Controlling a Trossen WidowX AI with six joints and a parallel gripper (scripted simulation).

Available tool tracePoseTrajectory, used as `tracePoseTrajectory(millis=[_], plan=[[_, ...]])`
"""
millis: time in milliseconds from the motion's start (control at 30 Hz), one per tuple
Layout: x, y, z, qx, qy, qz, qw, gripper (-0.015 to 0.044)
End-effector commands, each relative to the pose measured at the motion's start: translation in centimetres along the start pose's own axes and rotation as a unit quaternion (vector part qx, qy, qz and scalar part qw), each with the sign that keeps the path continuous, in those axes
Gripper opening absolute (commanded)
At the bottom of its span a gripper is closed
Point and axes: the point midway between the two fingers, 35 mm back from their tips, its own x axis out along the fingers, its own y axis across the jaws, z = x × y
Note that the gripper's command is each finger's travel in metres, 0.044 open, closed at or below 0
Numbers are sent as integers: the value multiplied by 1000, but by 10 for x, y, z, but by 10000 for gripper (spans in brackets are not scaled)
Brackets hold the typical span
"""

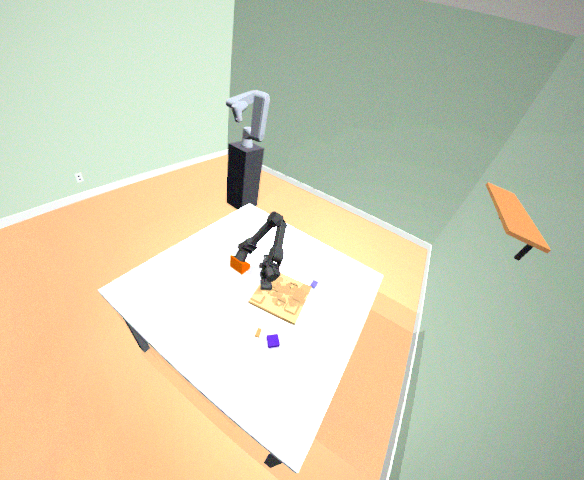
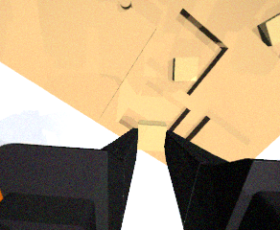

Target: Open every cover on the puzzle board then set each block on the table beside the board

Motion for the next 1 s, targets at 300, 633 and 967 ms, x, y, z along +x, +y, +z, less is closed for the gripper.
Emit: tracePoseTrajectory(millis=[300,633,967], plan=[[-32,-3,1,-4,1,-5,1000,80],[-51,-1,3,-3,2,-5,1000,80],[-53,12,34,-1,10,-13,1000,80]])
